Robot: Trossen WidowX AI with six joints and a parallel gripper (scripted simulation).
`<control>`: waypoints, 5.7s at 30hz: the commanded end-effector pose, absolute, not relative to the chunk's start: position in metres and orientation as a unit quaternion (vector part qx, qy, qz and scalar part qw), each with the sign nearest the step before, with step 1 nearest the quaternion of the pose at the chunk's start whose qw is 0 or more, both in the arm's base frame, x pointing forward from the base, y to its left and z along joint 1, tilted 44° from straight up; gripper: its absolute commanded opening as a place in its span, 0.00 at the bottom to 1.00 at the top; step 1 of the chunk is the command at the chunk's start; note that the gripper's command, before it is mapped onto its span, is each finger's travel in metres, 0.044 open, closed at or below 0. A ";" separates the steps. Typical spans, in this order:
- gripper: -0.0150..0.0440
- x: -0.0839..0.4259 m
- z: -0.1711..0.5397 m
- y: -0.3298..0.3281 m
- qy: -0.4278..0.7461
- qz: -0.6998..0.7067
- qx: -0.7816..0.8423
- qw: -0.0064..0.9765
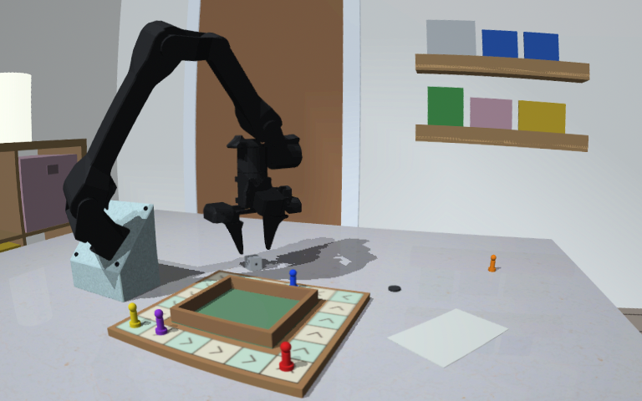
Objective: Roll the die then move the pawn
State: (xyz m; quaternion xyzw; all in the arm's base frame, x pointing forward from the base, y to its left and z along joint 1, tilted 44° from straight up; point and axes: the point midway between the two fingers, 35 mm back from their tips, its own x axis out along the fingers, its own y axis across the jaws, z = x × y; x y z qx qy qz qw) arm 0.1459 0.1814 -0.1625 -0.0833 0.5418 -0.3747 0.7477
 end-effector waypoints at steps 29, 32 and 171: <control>0.25 0.147 -0.174 0.169 0.541 -0.376 -0.092 0.746; 0.25 0.146 -0.161 0.185 0.542 -0.376 -0.091 0.746; 0.25 0.257 0.016 0.070 0.427 0.570 -0.520 0.472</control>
